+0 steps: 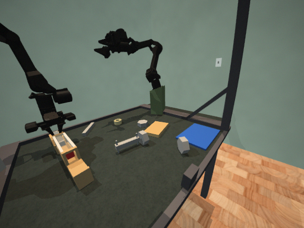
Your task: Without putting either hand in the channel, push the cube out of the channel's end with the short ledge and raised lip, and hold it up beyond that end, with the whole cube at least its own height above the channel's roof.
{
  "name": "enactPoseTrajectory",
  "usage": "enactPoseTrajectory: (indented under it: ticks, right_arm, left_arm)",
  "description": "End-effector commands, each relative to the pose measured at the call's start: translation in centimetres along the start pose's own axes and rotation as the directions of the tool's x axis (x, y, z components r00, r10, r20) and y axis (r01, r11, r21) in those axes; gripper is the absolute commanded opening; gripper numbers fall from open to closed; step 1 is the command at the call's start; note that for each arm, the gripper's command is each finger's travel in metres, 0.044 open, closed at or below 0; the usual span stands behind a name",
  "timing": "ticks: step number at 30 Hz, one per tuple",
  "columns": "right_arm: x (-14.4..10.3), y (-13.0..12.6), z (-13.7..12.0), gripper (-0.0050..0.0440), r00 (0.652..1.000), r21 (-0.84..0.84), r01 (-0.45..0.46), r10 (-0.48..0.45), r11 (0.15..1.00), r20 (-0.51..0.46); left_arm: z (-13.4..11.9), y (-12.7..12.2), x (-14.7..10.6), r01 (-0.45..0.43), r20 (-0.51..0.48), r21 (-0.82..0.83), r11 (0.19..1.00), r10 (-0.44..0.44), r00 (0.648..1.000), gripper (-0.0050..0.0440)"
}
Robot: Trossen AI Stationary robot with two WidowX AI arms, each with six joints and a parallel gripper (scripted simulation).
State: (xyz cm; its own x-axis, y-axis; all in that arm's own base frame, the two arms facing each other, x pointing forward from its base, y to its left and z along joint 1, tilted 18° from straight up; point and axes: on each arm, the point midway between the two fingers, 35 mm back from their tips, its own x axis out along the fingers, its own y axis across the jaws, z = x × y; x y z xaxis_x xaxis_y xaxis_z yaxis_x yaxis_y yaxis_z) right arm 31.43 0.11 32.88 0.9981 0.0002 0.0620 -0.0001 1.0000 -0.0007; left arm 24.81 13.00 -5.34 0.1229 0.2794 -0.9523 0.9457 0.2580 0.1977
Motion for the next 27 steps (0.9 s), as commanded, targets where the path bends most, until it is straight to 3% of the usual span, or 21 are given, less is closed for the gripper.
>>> enactPoseTrajectory:
  ticks: [1,26,27]
  right_arm:
    - [-0.2,0.0,0.8,0.04,1.0,0.001,0.001,-0.001,1.0,0.02]
    - [-0.2,0.0,0.8,0.04,1.0,0.001,0.001,-0.001,1.0,0.02]
    - [-0.2,0.0,0.8,0.04,1.0,0.001,0.001,-0.001,1.0,0.02]
  left_arm:
    - [0.4,0.4,-0.2,-0.014,-0.005,-0.007,1.0,0.014,1.0,0.0]
    - [2.9,0.4,-0.2,-0.016,-0.002,-0.005,1.0,0.016,1.0,0.0]
    - [2.9,0.4,-0.2,-0.016,-0.002,-0.005,1.0,0.016,1.0,0.0157]
